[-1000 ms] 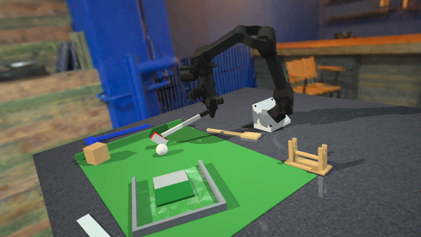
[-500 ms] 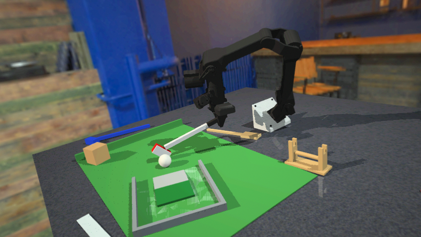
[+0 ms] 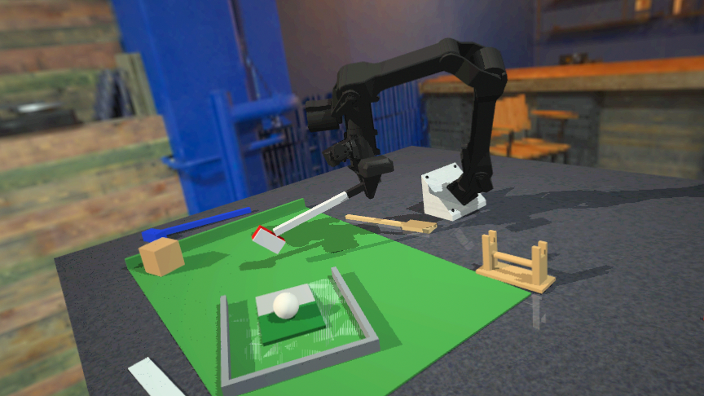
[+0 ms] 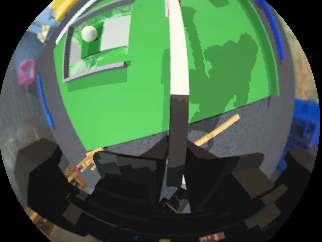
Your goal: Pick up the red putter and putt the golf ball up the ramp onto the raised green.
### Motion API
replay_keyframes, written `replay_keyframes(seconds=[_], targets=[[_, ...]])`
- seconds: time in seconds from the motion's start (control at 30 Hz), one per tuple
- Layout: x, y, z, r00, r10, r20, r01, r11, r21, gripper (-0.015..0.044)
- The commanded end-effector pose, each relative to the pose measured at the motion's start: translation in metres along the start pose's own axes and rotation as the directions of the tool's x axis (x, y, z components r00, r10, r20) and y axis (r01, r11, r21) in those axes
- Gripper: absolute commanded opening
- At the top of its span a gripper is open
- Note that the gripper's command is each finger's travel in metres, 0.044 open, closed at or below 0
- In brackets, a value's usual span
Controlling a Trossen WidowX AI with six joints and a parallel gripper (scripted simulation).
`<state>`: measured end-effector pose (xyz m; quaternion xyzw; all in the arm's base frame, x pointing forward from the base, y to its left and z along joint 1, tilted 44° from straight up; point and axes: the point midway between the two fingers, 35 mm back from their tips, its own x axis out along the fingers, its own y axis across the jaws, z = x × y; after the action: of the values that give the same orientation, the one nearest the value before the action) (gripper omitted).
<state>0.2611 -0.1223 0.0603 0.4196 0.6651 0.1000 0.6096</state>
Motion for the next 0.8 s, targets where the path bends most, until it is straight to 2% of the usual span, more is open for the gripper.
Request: replay_keyframes(seconds=[0.0, 0.77], targets=[[-0.0225, -0.0011, -0.0007, 1.000, -0.003, 0.006, 0.003, 1.000, -0.002, 0.0000], [-0.0160, -0.0003, -0.0003, 1.000, -0.001, 0.006, 0.001, 1.000, 0.000, 0.0000]])
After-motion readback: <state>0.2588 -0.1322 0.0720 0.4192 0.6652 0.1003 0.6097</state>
